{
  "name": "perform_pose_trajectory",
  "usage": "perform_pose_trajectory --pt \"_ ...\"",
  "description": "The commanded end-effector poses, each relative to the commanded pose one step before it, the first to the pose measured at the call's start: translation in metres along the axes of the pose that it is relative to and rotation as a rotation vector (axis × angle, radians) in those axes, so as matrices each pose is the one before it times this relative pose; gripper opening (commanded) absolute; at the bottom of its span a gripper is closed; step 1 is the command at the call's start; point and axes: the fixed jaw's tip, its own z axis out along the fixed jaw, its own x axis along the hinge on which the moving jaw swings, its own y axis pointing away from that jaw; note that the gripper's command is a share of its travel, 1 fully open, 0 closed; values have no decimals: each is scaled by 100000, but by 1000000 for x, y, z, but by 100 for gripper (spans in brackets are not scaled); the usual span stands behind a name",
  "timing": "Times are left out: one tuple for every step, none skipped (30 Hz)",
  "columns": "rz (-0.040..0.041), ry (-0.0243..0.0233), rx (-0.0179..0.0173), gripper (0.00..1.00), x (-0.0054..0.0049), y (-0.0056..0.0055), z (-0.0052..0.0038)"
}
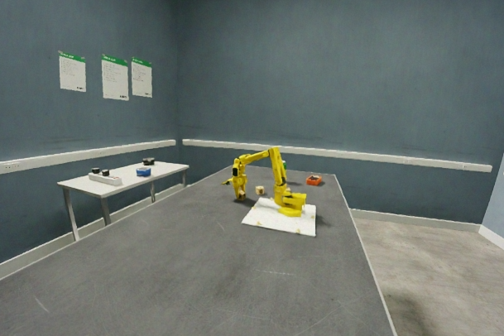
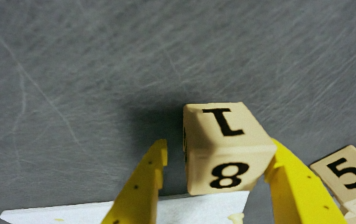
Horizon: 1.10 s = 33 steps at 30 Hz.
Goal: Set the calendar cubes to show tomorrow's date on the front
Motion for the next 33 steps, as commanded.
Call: perform_pose_trajectory --pt "-316 2268 -268 27 3938 -2324 4234" --pt "0 0 -3 26 -2 -402 -1" --pt "0 -3 -3 26 -2 -390 5" --pt "0 0 -3 25 4 -378 -1" --pt "0 0 -3 25 -2 -360 -1" --pt "0 0 -3 24 -2 -336 -1" --pt "0 0 0 24 0 0 0" --pt "0 0 0 24 0 0 0" --pt "2 -2 -1 24 1 -321 -3" --pt "0 0 -3 23 1 -294 -1" --pt "0 0 -3 23 1 -270 -1" --pt "0 0 0 23 1 -240 0" --pt "0 0 -3 22 1 -210 0" --pt "0 0 0 22 1 -186 0" --pt "0 0 -3 22 7 -156 0" --pt "0 0 0 22 1 -132 0" --pt "0 0 0 21 0 -102 0" --pt "0 0 -3 21 0 -78 0" --pt "0 0 0 21 0 -54 0" --pt "0 0 0 21 0 -30 0" --pt "0 0 0 21 0 -24 0" --pt "0 0 0 21 0 -6 0" --pt "0 0 0 21 0 0 0" --pt "0 0 0 21 0 0 0" --pt "0 0 0 21 0 0 0" --pt "-3 -1 1 21 0 -1 1" --pt "0 0 0 21 0 0 0" --pt "0 0 0 21 0 0 0" --pt "0 0 0 21 0 0 0" --pt "0 0 0 20 0 0 0" --pt "0 0 0 20 0 0 0" --pt "0 0 0 19 0 0 0" --pt "0 0 0 19 0 0 0"
